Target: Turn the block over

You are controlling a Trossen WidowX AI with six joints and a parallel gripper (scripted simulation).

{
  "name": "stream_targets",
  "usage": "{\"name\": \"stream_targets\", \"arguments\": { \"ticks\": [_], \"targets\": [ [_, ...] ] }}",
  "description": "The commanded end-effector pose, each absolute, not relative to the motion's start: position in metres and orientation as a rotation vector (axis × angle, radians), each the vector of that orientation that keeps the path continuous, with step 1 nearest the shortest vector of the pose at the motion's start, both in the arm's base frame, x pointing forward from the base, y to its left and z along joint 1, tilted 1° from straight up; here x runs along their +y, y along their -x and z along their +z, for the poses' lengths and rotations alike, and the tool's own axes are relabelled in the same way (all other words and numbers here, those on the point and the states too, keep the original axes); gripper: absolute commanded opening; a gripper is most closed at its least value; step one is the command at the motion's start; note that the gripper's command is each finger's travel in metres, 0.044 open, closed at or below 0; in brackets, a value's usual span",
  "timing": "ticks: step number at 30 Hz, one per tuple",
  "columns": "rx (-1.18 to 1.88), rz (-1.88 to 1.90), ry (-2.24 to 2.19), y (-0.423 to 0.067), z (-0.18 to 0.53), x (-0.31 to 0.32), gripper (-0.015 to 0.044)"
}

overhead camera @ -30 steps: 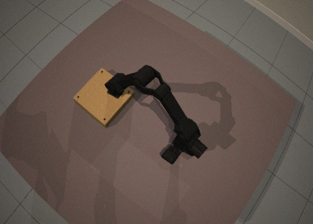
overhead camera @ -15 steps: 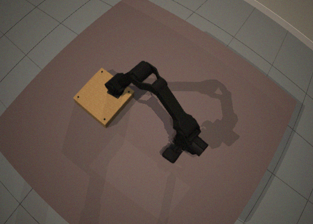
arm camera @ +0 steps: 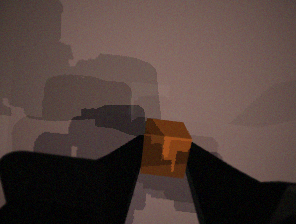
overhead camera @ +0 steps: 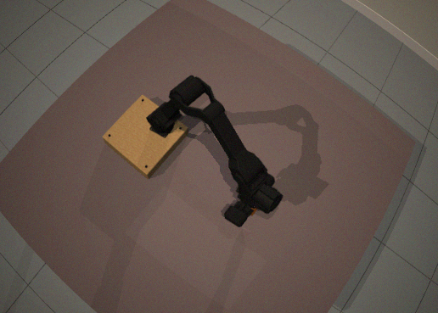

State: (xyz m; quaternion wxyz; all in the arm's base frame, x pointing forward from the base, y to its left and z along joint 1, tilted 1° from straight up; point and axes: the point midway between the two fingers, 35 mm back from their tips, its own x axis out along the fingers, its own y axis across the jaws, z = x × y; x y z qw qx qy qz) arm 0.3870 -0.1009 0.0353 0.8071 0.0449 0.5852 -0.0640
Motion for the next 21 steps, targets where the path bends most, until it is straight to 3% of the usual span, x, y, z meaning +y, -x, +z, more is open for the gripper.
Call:
{"name": "stream_targets", "arguments": {
  "ticks": [1, 21],
  "targets": [
    [1.192, -0.135, -0.093, -0.3847, 0.0334, -0.0999, 0.0],
    [0.962, -0.141, -0.072, -0.3812, 0.0283, -0.0992, 0.0]
  ]
}}
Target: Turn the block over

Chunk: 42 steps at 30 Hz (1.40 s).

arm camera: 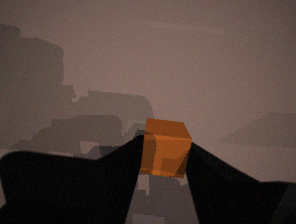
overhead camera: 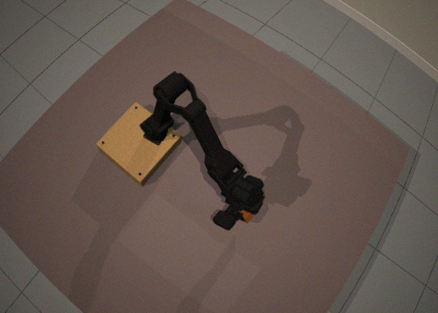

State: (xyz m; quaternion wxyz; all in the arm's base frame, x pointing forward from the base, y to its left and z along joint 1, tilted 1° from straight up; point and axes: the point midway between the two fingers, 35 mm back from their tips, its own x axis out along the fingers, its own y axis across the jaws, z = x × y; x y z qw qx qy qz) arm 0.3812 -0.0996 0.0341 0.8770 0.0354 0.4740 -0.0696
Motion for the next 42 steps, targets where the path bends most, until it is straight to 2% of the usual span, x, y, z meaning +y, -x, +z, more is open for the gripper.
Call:
{"name": "stream_targets", "arguments": {
  "ticks": [1, 16, 31, 42],
  "targets": [
    [0.946, -0.142, -0.071, -0.383, 0.026, -0.1, 0.0],
    [0.718, -0.149, -0.057, -0.39, 0.004, -0.102, 0.0],
    [0.494, -0.149, -0.036, -0.377, 0.003, -0.098, 0.0],
    [0.46, -0.149, -0.033, -0.376, 0.005, -0.098, 0.0]
  ]
}}
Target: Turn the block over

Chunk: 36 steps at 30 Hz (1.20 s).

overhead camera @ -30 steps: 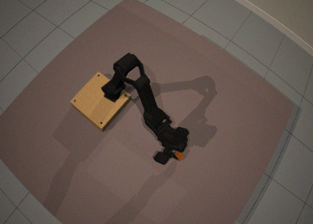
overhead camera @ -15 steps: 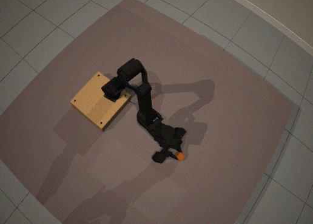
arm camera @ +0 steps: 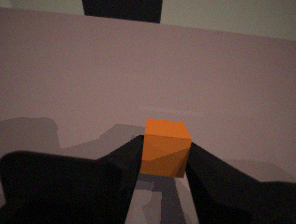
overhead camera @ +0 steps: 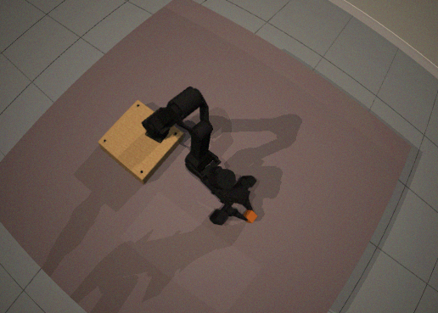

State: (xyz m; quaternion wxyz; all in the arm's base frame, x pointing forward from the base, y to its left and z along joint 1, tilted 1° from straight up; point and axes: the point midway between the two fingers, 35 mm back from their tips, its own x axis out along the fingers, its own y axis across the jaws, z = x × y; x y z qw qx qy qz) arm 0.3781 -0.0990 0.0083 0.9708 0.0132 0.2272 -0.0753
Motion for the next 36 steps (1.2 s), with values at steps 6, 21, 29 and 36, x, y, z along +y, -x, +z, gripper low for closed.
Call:
{"name": "stream_targets", "arguments": {
  "ticks": [6, 21, 29, 36],
  "targets": [
    [0.46, -0.149, -0.033, -0.3756, 0.0054, -0.0977, 0.0],
    [0.46, -0.149, -0.033, -0.3756, 0.0054, -0.0977, 0.0315],
    [0.46, -0.149, -0.033, -0.3756, 0.0054, -0.0977, 0.044],
    [0.46, -0.149, -0.033, -0.3756, 0.0054, -0.0977, 0.044]
  ]
}}
